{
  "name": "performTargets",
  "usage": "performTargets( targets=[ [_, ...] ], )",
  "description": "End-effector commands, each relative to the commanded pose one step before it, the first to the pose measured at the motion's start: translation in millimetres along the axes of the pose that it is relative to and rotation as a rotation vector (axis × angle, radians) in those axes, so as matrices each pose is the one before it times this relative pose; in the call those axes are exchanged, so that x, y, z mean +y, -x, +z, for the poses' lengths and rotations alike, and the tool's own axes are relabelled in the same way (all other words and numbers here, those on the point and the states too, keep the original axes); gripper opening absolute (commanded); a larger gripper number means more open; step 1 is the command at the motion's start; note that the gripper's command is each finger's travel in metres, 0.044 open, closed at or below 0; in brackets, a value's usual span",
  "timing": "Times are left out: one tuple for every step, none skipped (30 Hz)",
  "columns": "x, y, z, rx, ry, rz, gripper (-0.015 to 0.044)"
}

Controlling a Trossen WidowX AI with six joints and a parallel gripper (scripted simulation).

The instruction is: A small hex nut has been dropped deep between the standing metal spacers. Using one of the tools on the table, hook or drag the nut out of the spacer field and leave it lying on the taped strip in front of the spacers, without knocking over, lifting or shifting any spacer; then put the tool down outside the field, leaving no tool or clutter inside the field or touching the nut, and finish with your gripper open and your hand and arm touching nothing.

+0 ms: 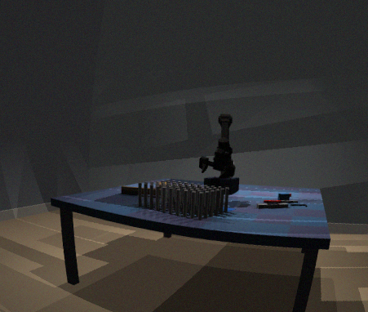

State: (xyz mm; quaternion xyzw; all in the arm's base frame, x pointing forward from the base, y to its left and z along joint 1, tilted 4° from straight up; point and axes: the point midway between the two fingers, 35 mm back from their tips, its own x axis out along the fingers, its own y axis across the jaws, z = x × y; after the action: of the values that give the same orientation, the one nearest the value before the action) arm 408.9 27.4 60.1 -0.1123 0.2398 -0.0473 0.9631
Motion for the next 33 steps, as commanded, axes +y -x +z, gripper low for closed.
performTargets(
  targets=[
    [-4.85, -1.57, -0.9, 0.00957, -0.0326, -0.00937, 0.044],
    [-6.42, -2.28, -0.72, 0.01114, -0.0382, -0.01373, 0.044],
    [-9.06, -3.12, -0.71, 0.01488, -0.0537, -0.01971, 0.044],
    [-11.76, -3.91, -0.38, 0.01788, -0.0694, -0.02613, 0.044],
    [-14.49, -4.63, 0.4, 0.01989, -0.0853, -0.03301, 0.044],
    [-16.07, -4.94, 1.62, 0.01941, -0.095, -0.0377, 0.044],
    [-14.86, -4.61, 2.74, 0.01595, -0.0896, -0.03617, 0.044],
    [-13.57, -5.31, 3.52, 0.01595, -0.0894, -0.03621, 0.044],
    [-14.01, -5.39, 4.82, 0.01406, -0.0941, -0.03873, 0.044],
    [-15.8, -2.21, 8.17, -0.00562, -0.0361, -0.02761, 0.044],
    [-15.32, -2.02, 8.16, -0.00597, -0.0352, -0.02677, 0.044],
    [-12.35, -2.58, 6.03, 0.0, -0.0438, -0.02595, 0.044],
    [-6.88, -2.72, 2.65, 0.00619, -0.0442, -0.02038, 0.044],
    [-6.8, -2.69, 2.91, 0.00555, -0.0443, -0.0205, 0.044],
    [-6.7, -2.66, 3.18, 0.00491, -0.0445, -0.0206, 0.044],
    [-6.6, -2.64, 3.44, 0.00427, -0.0447, -0.02068, 0.044],
    [-6.48, -2.61, 3.69, 0.00364, -0.0449, -0.02074, 0.044],
    [-6.35, -2.58, 3.94, 0.003, -0.045, -0.02077, 0.044],
    [-6.22, -2.55, 4.19, 0.00237, -0.0452, -0.02079, 0.044],
    [-8.45, -3.46, 6.13, 0.00225, -0.0629, -0.02883, 0.044],
    [-12.71, -5.16, 10.15, 0.00113, -0.0981, -0.04454, 0.044],
    [-13.19, -5.51, 12.32, -0.00201, -0.1091, -0.04877, 0.044],
    [-12.12, -5.35, 13.47, -0.00533, -0.1099, -0.04813, 0.044],
    [-10.96, -5.19, 14.52, -0.00855, -0.1107, -0.04727, 0.044],
    [-9.72, -5.04, 15.46, -0.01164, -0.1115, -0.0462, 0.044],
    [-8.39, -4.88, 16.29, -0.01459, -0.1123, -0.04494, 0.044],
    [-7.01, -4.72, 16.99, -0.0174, -0.113, -0.04351, 0.044],
    [-4.46, -3.76, 14.23, -0.01605, -0.0921, -0.0341, 0.044],
    [-3.32, -3.51, 13.9, -0.01691, -0.0886, -0.03157, 0.044],
    [-2.63, -3.47, 13.82, -0.01715, -0.0839, -0.03042, 0.044],
    [-1.78, -3.34, 13.82, -0.01818, -0.0835, -0.02913, 0.044],
    [-0.95, -3.25, 13.92, -0.01933, -0.0839, -0.02814, 0.044],
    [-0.13, -3.19, 14.11, -0.02065, -0.0852, -0.02739, 0.044]
  ],
)
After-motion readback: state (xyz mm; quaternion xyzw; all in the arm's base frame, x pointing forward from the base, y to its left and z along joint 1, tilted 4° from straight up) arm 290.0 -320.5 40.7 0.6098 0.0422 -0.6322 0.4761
